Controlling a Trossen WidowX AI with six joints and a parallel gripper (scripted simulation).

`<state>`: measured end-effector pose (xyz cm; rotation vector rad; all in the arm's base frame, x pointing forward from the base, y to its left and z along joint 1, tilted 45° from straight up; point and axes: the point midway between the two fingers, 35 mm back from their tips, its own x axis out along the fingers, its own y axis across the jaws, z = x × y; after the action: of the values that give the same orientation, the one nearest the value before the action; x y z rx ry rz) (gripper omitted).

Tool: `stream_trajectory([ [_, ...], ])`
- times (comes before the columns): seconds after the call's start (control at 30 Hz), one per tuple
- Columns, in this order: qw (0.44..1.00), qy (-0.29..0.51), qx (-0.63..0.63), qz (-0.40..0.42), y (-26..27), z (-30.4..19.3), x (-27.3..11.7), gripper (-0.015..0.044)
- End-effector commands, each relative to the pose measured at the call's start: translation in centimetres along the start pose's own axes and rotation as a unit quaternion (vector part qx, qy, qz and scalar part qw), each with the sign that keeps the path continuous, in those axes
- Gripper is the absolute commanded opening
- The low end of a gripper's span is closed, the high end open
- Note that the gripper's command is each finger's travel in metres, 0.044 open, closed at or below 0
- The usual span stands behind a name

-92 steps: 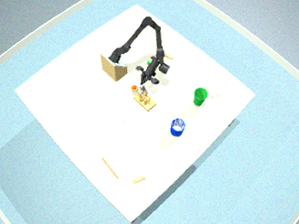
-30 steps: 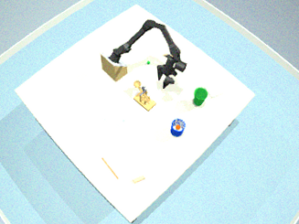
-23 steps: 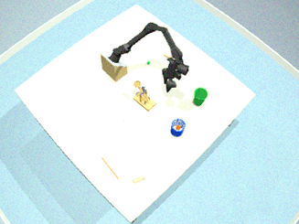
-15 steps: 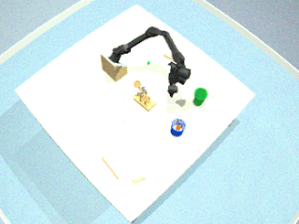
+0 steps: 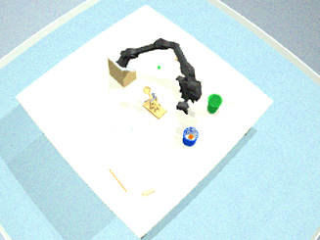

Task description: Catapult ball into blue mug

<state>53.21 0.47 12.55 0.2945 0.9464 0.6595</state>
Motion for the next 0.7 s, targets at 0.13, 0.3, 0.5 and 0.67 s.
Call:
stream_trajectory([
  [0.13,0.994,-0.063,0.085,0.032,-5.3,1.9,-2.0,0.044],
  [0.3,0.987,-0.091,0.118,0.052,-7.7,2.6,-3.3,0.044],
  [0.5,0.987,-0.091,0.118,0.052,-7.7,2.6,-3.3,0.044],
  [0.67,0.987,-0.091,0.118,0.052,-7.7,2.6,-3.3,0.044],
])
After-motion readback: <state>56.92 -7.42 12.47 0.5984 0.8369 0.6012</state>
